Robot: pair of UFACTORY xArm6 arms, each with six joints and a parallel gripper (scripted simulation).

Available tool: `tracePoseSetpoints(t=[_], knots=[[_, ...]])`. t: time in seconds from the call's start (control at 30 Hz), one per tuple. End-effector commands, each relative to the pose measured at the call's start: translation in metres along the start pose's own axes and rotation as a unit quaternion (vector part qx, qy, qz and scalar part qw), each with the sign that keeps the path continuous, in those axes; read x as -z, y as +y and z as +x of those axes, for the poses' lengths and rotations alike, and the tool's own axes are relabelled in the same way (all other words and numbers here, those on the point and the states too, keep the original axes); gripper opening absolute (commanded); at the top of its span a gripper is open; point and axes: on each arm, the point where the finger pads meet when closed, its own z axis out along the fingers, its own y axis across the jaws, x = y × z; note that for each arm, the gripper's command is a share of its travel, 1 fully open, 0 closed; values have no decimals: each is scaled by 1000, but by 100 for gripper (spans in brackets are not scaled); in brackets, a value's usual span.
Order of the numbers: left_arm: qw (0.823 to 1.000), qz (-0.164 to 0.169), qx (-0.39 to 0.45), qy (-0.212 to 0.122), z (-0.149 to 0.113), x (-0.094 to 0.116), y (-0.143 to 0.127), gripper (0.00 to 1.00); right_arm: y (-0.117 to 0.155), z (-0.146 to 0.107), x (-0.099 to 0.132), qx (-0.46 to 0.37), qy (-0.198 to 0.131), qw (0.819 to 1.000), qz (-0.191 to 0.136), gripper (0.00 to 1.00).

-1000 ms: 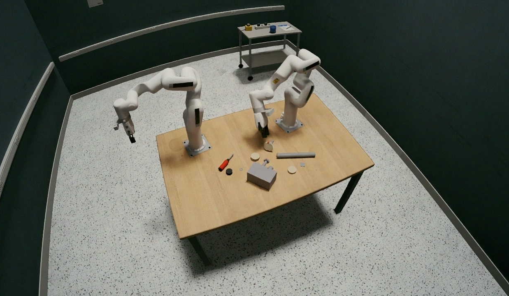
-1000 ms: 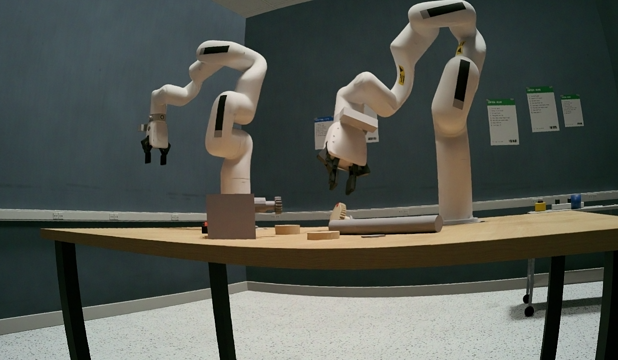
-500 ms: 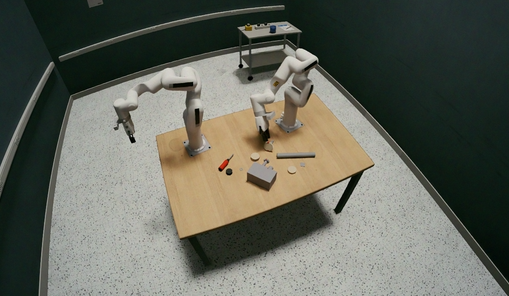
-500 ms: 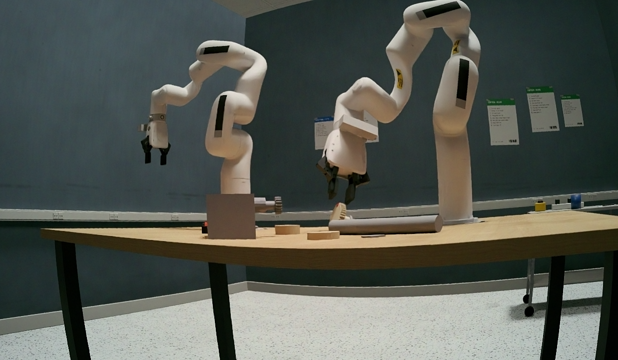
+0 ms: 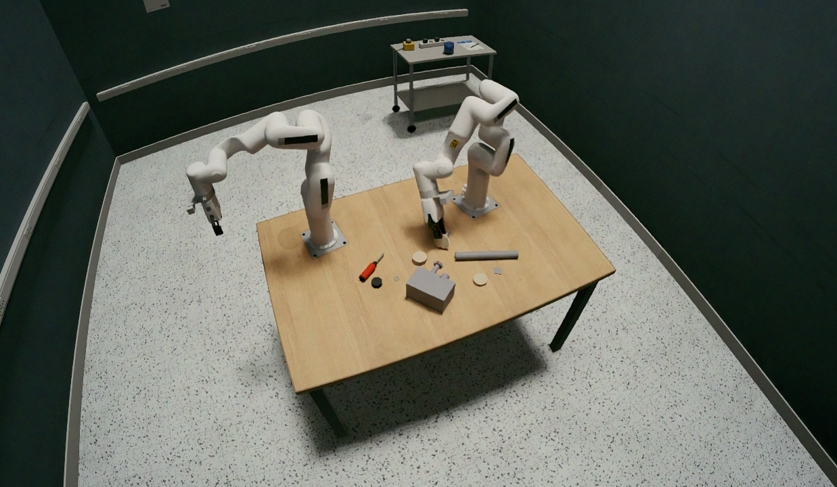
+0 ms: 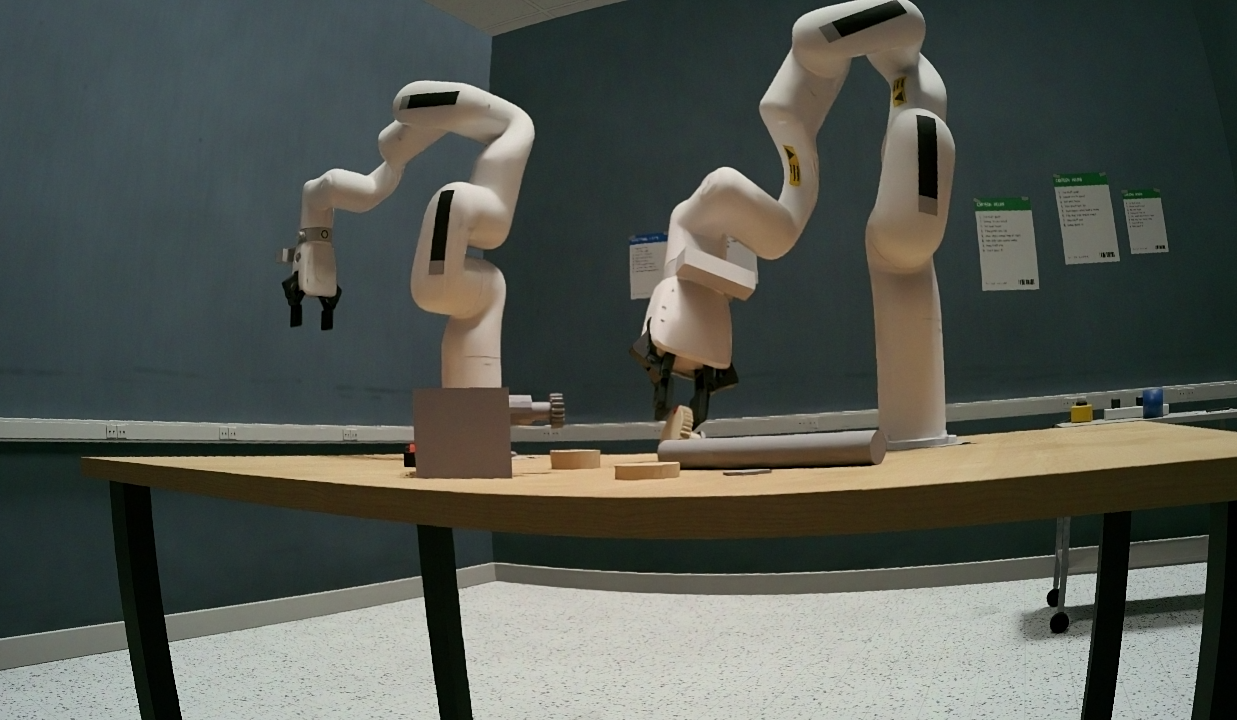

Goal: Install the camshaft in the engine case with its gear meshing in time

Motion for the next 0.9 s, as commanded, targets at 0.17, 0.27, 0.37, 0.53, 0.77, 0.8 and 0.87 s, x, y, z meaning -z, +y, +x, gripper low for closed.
tracePoseSetpoints(t=[0.17, 0.27, 0.37, 0.53, 0.77, 0.8, 0.87], knots=[[1000, -2, 1, -1, 0, -4, 2, 37, 0, 1, 2, 0, 2, 1000, 0, 100], [1000, -2, 1, -1, 0, -5, 2, 37, 0, 1, 2, 0, 2, 1000, 0, 100], [1000, -2, 1, -1, 0, -5, 2, 37, 0, 1, 2, 0, 2, 1000, 0, 100], [1000, -2, 1, -1, 0, -5, 2, 37, 0, 1, 2, 0, 2, 1000, 0, 100], [1000, -2, 1, -1, 0, -5, 2, 9, 0, 1, 2, 0, 2, 1000, 0, 100], [1000, -2, 1, -1, 0, -5, 2, 9, 0, 1, 2, 0, 2, 1000, 0, 100], [1000, -2, 1, -1, 0, -5, 2, 9, 0, 1, 2, 0, 2, 1000, 0, 100]])
